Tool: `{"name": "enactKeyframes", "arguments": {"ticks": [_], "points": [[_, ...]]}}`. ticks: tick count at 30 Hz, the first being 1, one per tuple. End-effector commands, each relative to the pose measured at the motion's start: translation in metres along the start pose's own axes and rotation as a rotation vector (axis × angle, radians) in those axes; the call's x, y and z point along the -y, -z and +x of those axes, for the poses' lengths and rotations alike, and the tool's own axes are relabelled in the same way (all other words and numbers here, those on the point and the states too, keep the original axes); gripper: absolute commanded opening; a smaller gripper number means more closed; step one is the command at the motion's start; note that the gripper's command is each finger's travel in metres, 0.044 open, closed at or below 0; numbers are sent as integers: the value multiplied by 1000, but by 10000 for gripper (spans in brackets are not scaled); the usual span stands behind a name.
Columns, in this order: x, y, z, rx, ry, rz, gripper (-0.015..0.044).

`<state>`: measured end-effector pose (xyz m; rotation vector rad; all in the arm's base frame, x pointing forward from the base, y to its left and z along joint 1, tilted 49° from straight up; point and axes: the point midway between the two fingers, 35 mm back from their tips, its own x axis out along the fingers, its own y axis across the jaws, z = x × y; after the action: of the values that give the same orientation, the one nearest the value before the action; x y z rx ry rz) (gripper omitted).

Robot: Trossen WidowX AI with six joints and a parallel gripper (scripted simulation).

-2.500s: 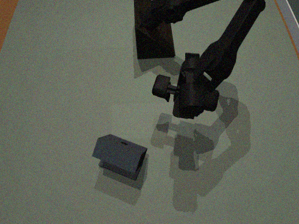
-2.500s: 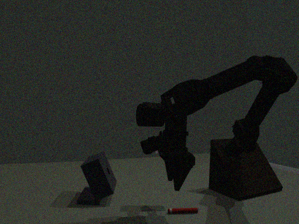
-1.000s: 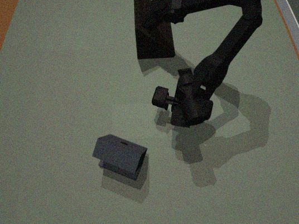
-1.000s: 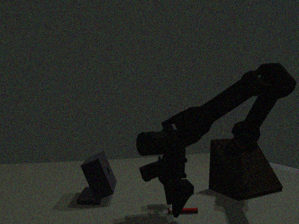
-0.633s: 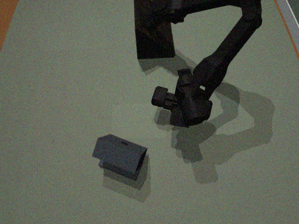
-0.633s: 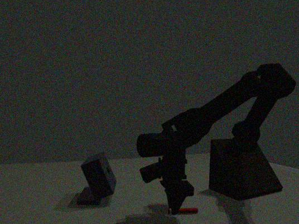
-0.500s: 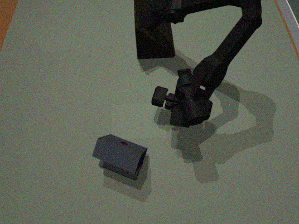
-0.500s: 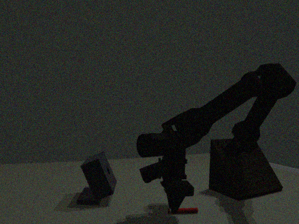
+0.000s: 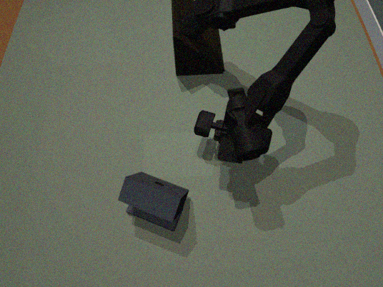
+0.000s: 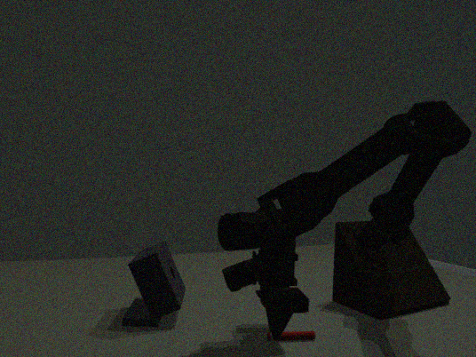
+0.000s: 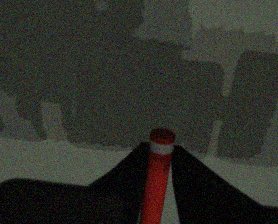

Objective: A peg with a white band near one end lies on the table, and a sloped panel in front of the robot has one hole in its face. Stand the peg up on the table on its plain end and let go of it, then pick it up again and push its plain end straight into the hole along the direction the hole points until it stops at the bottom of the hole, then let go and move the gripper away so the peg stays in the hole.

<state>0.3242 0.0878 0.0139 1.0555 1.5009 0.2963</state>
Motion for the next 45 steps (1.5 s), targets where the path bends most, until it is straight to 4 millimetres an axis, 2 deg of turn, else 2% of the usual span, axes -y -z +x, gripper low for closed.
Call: {"name": "enactKeyframes", "arguments": {"ticks": [1, 8, 45], "points": [[0, 0, 1, -1, 1, 1, 49], [0, 1, -1, 14, 0, 0, 49], [0, 16, -21, 345, 0, 2, 49]]}}
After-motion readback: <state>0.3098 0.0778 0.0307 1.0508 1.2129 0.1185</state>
